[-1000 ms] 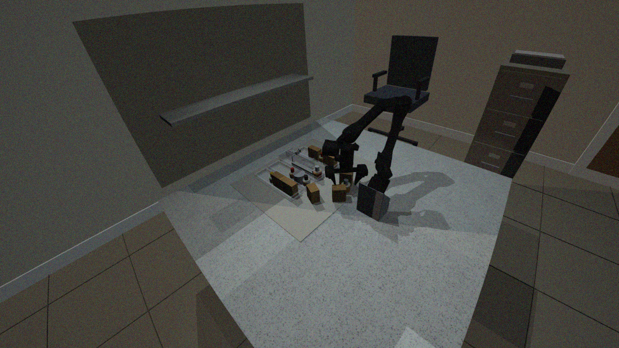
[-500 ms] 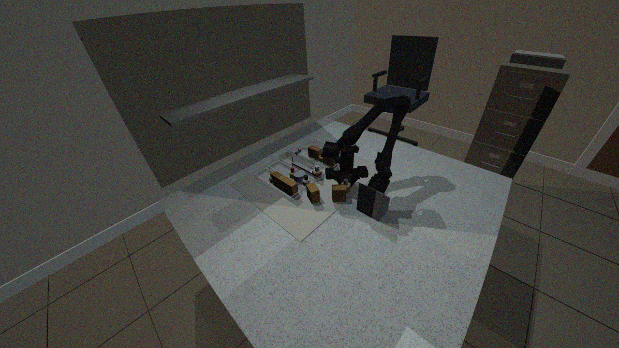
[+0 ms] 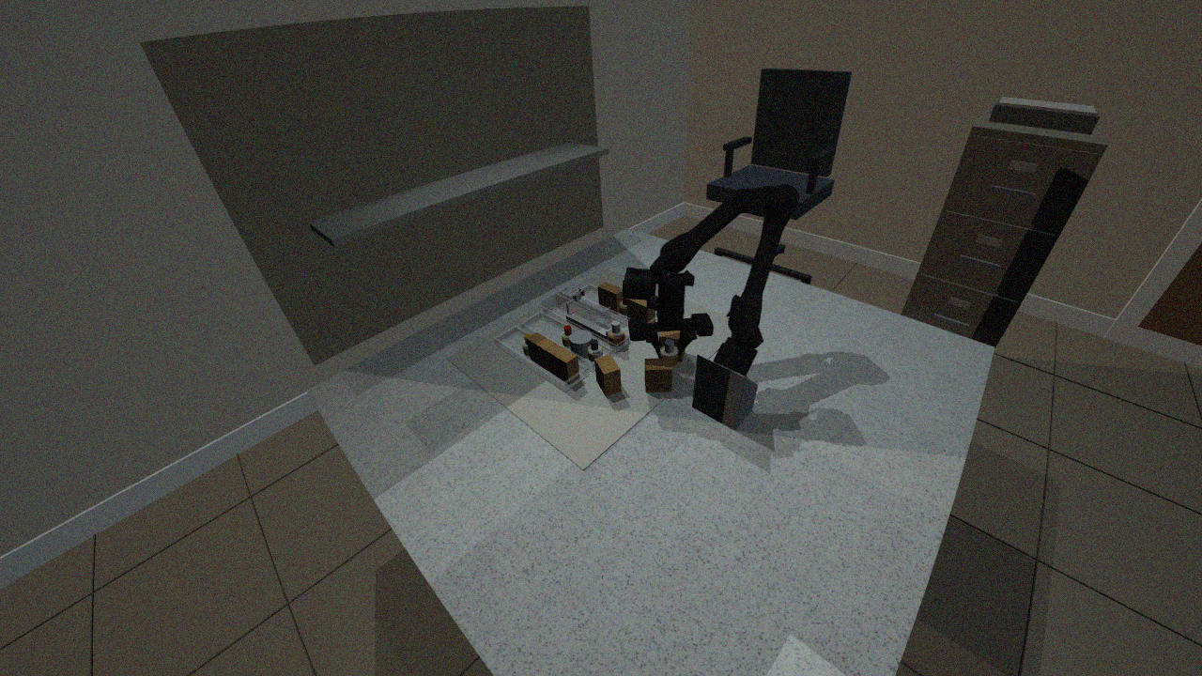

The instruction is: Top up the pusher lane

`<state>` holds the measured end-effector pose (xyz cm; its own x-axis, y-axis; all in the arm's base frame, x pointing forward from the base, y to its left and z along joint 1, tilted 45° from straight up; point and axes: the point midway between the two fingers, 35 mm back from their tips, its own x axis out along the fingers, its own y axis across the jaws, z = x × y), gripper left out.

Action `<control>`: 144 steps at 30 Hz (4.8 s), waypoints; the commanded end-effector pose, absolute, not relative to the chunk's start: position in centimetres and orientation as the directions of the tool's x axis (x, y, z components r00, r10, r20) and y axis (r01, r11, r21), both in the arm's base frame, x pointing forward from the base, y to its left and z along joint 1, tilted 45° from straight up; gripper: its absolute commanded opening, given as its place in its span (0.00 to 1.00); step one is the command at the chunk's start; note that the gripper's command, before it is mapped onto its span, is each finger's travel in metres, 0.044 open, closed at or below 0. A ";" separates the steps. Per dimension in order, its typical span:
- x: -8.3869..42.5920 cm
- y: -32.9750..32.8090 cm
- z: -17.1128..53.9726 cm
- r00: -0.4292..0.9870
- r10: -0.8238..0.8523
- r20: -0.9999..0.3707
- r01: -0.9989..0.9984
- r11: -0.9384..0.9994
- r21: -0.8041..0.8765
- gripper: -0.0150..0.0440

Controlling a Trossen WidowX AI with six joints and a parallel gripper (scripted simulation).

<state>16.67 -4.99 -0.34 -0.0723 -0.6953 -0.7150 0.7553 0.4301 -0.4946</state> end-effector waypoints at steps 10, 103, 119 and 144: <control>17.5 0.4 4.8 -0.070 -0.695 -0.716 0.762 0.426 -0.488 0.25; 29.8 -5.6 0.2 -0.065 -0.700 -0.712 0.084 0.707 -0.702 0.25; 30.4 -5.7 0.2 -0.065 -0.700 -0.712 0.084 0.707 -0.702 0.25; 31.3 -5.8 0.2 -0.064 -0.700 -0.712 0.084 0.707 -0.702 0.25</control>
